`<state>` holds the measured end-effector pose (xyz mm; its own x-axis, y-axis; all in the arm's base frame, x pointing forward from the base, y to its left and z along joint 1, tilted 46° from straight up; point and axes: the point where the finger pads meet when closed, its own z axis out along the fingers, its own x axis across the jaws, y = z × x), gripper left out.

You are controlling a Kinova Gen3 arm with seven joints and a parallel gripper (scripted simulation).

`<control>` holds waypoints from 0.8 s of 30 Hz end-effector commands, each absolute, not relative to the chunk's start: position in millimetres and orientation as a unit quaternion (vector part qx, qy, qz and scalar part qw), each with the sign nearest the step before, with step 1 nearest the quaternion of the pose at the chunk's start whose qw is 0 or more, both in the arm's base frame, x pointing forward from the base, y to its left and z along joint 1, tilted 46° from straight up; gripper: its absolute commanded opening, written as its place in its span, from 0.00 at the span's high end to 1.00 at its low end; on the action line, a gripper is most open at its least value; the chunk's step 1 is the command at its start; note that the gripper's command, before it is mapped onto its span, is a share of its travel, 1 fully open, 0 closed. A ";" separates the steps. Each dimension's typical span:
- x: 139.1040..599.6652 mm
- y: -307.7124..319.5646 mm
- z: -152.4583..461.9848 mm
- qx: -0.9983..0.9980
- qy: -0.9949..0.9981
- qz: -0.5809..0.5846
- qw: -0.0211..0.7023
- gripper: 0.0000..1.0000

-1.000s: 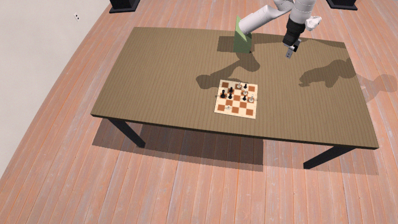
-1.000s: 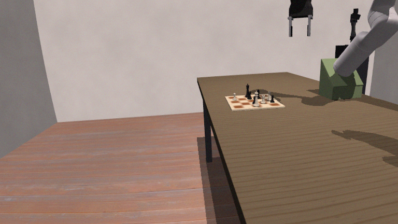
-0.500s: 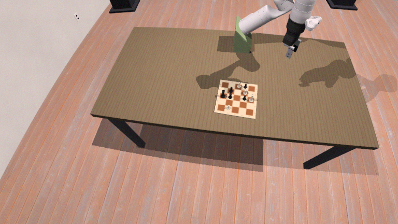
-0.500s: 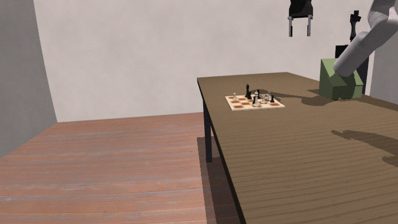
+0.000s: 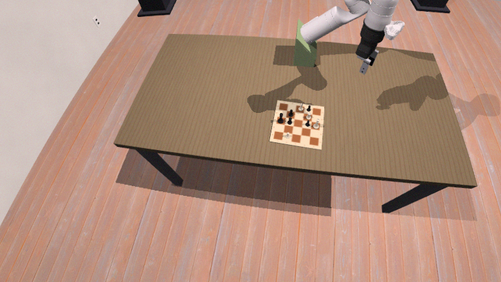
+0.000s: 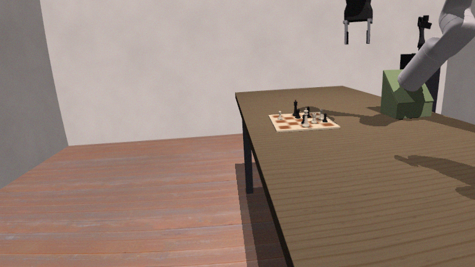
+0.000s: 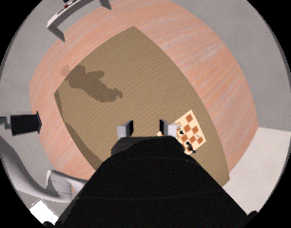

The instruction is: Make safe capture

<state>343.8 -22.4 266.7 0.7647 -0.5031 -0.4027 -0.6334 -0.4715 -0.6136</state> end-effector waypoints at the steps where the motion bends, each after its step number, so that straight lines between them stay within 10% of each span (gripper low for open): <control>1: 344.5 -22.4 266.2 -0.856 0.328 0.081 0.391 0.00; 24: 356.8 -12.7 250.2 -0.905 0.195 0.035 0.377 0.00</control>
